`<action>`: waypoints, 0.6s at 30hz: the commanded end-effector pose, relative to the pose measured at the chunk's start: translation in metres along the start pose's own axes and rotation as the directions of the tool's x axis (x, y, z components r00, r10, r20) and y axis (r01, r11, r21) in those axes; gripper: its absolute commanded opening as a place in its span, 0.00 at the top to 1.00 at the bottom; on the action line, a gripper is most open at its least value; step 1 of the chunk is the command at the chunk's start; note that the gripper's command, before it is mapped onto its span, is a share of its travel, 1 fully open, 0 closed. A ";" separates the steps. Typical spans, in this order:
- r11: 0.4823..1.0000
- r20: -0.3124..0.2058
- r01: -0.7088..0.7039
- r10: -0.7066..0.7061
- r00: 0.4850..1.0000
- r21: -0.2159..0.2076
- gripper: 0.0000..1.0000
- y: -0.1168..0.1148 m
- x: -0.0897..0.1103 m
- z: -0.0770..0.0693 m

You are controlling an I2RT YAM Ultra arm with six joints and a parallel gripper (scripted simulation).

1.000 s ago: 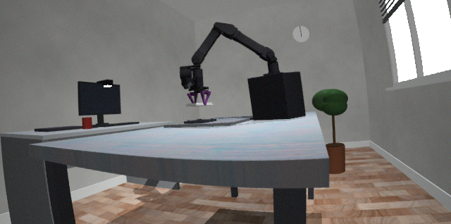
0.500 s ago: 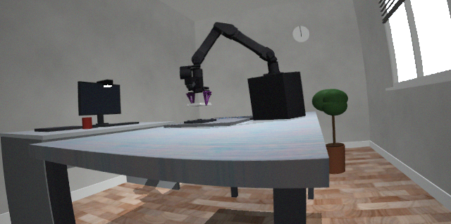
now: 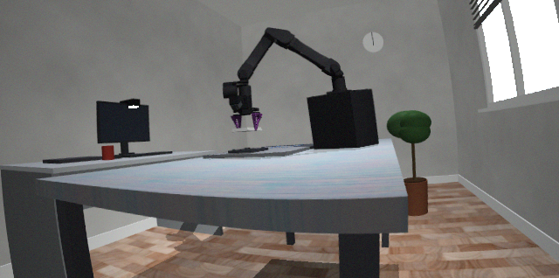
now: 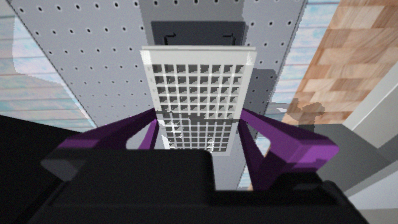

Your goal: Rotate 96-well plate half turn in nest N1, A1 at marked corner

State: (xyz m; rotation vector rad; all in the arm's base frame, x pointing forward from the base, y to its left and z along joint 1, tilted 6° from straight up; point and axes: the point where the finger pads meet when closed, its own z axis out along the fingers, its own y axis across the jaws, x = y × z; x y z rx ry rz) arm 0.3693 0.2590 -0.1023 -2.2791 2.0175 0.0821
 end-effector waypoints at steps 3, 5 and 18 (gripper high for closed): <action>1.000 0.007 0.001 -0.001 1.000 0.012 1.00 -0.004 -0.002 -0.005; 1.000 0.007 0.001 -0.001 1.000 0.012 1.00 -0.004 -0.002 -0.005; 1.000 0.007 0.001 -0.001 1.000 0.012 1.00 -0.004 -0.002 -0.002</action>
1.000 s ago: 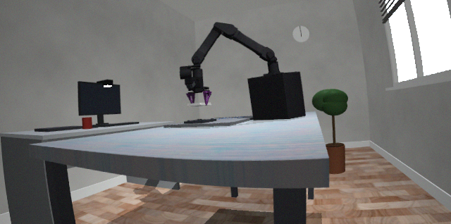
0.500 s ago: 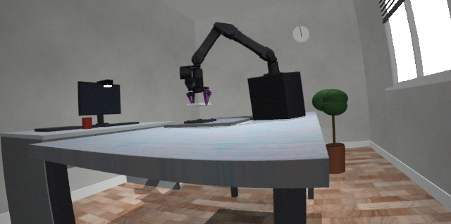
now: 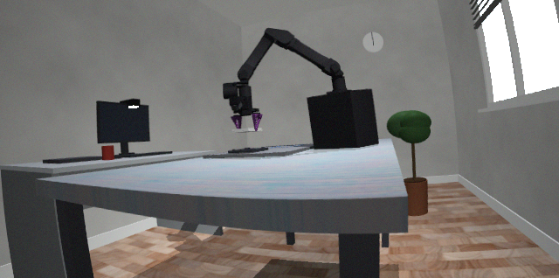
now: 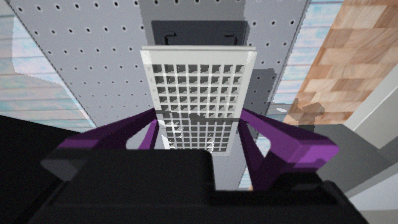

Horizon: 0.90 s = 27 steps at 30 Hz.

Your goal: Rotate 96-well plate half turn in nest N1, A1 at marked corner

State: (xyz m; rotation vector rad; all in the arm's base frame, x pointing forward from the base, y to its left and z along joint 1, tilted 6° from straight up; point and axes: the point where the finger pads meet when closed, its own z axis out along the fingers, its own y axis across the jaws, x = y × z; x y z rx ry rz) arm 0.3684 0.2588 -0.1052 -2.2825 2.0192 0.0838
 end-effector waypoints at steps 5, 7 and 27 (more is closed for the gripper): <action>1.000 0.009 0.001 -0.001 1.000 0.016 1.00 -0.005 -0.003 0.004; 1.000 0.009 0.001 -0.001 1.000 0.016 1.00 -0.005 -0.003 0.007; 1.000 0.009 0.000 -0.001 1.000 0.016 1.00 -0.008 -0.004 0.037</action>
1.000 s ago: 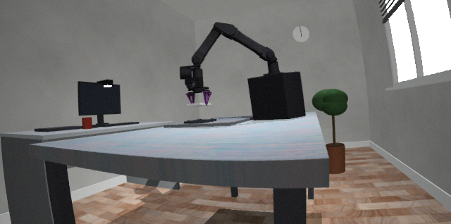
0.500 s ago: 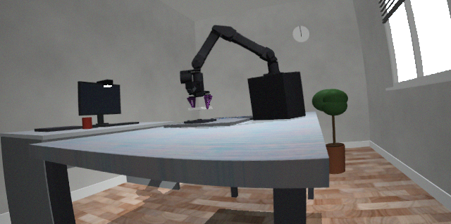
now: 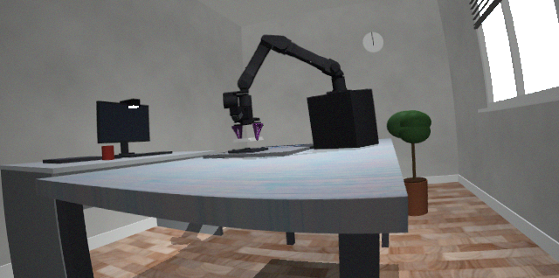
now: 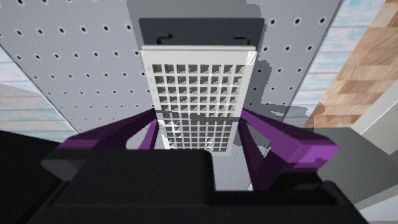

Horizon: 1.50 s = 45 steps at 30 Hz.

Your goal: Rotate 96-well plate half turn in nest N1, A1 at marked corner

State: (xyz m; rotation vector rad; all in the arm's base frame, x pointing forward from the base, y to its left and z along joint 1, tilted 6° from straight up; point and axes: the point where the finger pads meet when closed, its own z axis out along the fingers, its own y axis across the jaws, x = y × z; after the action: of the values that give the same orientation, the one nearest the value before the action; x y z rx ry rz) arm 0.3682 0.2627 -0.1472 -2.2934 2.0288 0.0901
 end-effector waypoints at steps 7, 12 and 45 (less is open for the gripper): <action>1.000 0.016 0.001 -0.001 1.000 0.029 1.00 -0.010 -0.005 0.003; 1.000 0.016 0.001 -0.001 1.000 0.029 1.00 -0.010 -0.005 0.011; 1.000 0.016 0.001 -0.001 1.000 0.029 1.00 -0.009 -0.005 0.022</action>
State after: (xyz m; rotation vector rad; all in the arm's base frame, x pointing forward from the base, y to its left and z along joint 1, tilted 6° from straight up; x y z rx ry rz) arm 0.3721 0.2676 -0.1730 -2.2823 2.0189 0.0833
